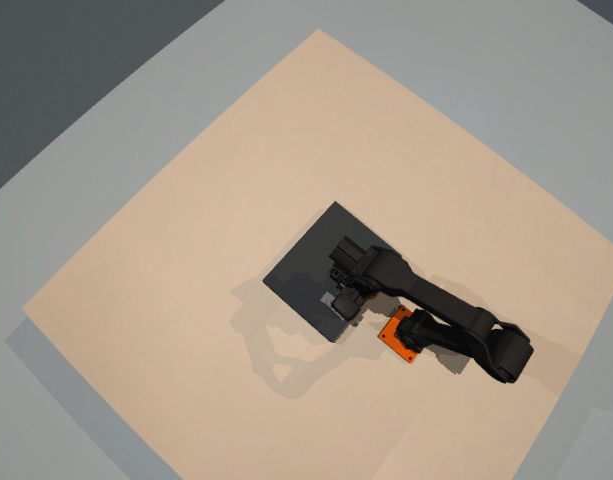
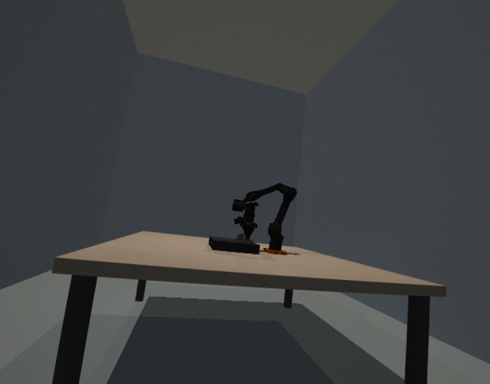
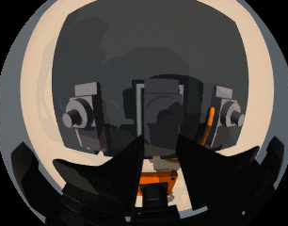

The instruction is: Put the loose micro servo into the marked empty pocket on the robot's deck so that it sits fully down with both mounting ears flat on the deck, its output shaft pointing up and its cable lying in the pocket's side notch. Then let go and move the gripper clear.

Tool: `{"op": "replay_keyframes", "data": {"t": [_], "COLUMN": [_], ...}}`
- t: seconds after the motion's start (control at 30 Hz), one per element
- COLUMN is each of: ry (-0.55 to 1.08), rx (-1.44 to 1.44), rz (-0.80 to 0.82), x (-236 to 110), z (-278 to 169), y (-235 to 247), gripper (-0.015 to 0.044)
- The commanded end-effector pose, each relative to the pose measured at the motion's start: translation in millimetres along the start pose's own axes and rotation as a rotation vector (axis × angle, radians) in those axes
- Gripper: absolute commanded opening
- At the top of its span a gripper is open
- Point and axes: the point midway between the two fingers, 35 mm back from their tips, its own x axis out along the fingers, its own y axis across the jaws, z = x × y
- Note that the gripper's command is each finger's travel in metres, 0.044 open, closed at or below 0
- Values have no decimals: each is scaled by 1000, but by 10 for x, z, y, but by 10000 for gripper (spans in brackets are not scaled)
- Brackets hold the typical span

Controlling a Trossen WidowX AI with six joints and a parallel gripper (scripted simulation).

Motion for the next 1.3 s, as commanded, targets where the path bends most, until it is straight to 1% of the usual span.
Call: {"op": "replay_keyframes", "data": {"t": [0.0, 0.07, 0.3, 0.4, 0.53, 0.67, 0.77, 0.97, 1.0, 1.17, 1.27], "ry": [0, 0, 0, 0, 0, 0, -3, -7, -7, -7, -7], "rx": [2, 2, 2, 2, 2, 2, -2, 3, 3, 3, 2], "rz": [-2, -2, -2, -2, -2, -2, 0, -2, -2, -2, -2], "x": [37, 57, 31, -29, -295, -319, -350, -653, -703, -916, -965], "z": [0, 0, -2, 2, -34, -31, 56, 501, 582, 978, 1088], "y": [-2, -2, 1, 2, 4, 7, 8, 7, 6, 2, 0], "gripper": [0, 0, 184, 187, 187, 187, 266, 424, 440, 440, 440]}}
